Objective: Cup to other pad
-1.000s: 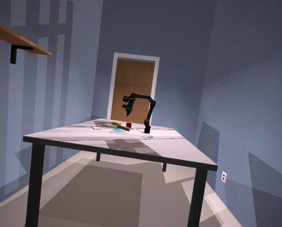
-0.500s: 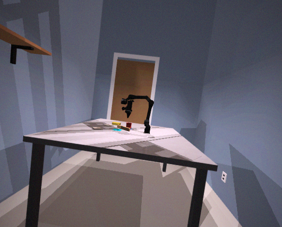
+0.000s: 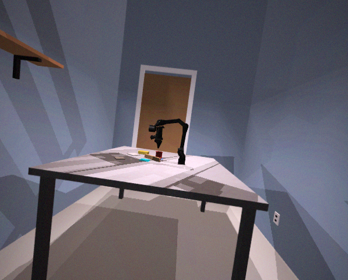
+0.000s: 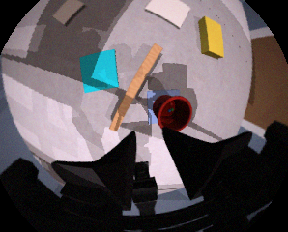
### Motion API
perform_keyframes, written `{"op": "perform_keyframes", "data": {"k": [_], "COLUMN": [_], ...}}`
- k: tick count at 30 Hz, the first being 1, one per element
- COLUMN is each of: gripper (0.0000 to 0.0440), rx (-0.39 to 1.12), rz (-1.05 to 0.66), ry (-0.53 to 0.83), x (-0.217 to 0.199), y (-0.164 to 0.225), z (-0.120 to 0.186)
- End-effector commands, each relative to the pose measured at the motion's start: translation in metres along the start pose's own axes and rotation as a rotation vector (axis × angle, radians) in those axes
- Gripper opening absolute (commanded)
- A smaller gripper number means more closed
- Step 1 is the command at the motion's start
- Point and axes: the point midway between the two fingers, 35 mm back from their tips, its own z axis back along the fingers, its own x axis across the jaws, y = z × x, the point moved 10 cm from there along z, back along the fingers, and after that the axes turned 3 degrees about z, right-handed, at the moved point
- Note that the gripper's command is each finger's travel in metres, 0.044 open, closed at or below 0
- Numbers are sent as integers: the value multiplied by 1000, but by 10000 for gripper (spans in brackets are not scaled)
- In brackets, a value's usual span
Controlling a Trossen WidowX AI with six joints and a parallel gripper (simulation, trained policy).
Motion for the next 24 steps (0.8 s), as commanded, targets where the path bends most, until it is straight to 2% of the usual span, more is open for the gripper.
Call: {"op": "perform_keyframes", "data": {"k": [1,24], "gripper": [163,177], "rx": [32,106], "rz": [15,137], "ry": [0,-21], "x": [-5,-26], "y": [-2,0], "z": [-12,-67]}}
